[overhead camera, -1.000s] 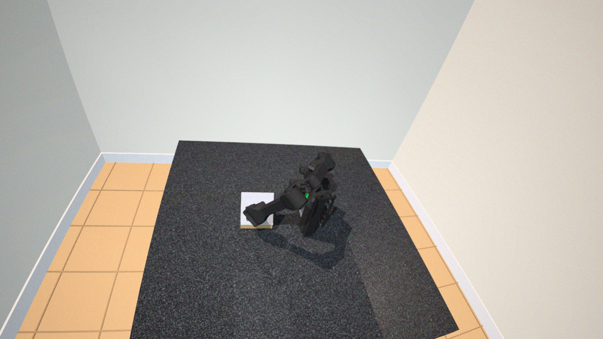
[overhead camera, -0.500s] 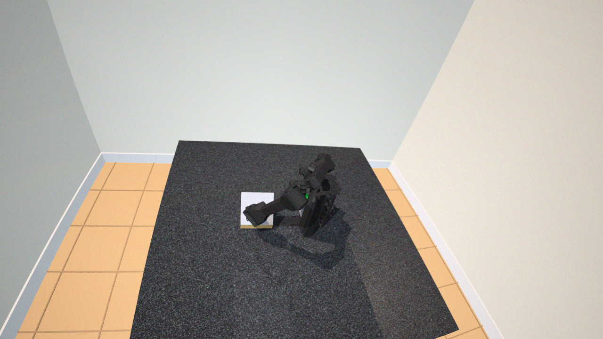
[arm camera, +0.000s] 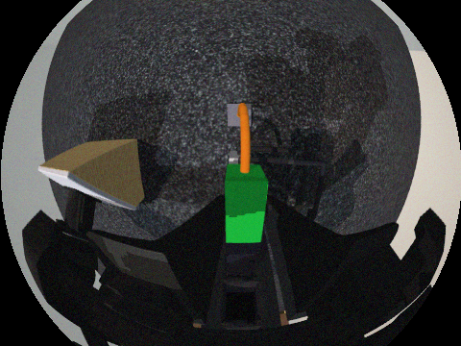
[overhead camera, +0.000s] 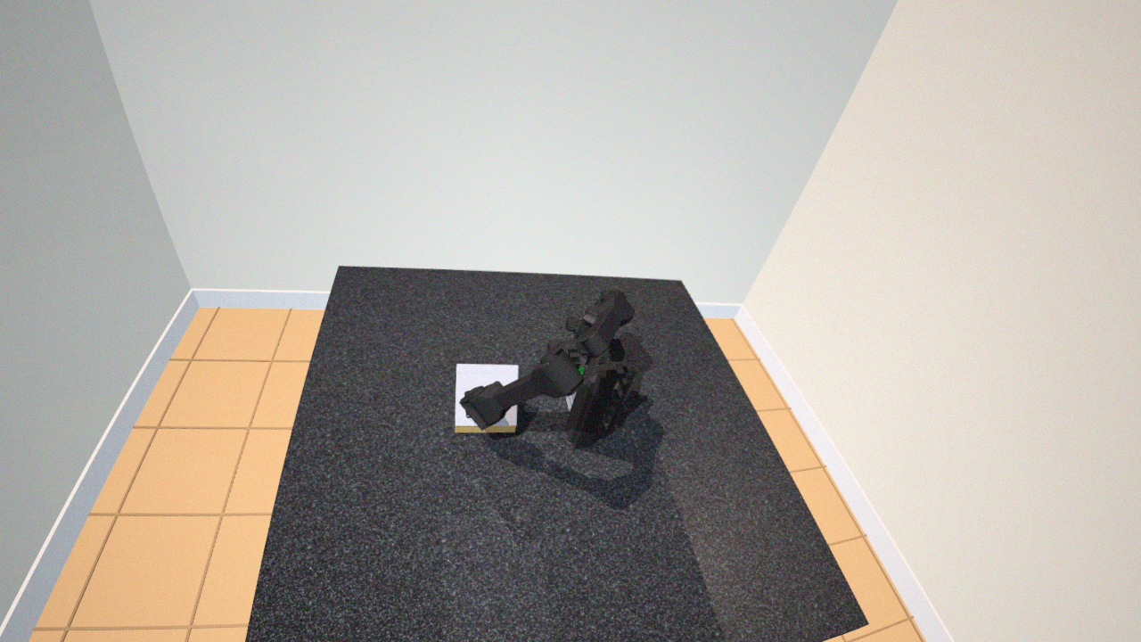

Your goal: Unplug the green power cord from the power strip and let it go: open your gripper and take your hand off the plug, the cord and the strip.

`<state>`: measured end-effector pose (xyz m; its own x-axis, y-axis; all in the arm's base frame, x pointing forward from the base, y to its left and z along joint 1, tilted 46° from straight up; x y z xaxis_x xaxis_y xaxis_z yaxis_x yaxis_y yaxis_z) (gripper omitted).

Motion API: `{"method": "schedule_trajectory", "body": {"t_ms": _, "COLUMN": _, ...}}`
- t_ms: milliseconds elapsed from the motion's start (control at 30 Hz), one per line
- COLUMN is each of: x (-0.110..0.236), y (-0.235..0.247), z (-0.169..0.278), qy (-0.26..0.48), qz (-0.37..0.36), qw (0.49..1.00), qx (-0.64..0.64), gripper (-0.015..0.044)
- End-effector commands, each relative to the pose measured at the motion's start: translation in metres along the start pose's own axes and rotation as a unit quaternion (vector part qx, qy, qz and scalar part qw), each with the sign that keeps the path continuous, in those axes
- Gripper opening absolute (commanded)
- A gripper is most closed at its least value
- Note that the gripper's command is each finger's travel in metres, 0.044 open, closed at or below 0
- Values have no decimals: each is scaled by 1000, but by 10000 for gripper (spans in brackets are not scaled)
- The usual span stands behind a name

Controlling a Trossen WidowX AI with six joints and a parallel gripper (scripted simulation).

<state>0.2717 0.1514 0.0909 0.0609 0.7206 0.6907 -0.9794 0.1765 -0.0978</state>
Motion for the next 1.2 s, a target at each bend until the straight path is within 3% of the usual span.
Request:
{"method": "schedule_trajectory", "body": {"t_ms": 0, "x": 2, "y": 2, "z": -13, "qy": -10, "qz": 0, "qw": 1000, "qx": 1, "gripper": 0}}
{"method": "schedule_trajectory", "body": {"t_ms": 433, "x": 4, "y": 6, "z": -34, "qy": -11, "qz": 0, "qw": 1000, "qx": 1, "gripper": 0}}
{"method": "schedule_trajectory", "body": {"t_ms": 967, "x": 4, "y": 4, "z": -37, "qy": -10, "qz": 0, "qw": 1000, "qx": 1, "gripper": 420}}
{"method": "schedule_trajectory", "body": {"t_ms": 1167, "x": 15, "y": 14, "z": -83, "qy": -11, "qz": 0, "qw": 1000, "qx": 1, "gripper": 440}}
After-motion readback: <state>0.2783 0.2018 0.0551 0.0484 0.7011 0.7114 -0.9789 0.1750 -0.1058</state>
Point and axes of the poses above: the point midway between the two fingers, 35 mm back from their tips, its own x axis back along the fingers, its own y axis across the jaws, z = x × y, the point moved 10 cm from there along x, back along the fingers, and after that the axes turned 11 degrees about -x, right-handed, at the moved point
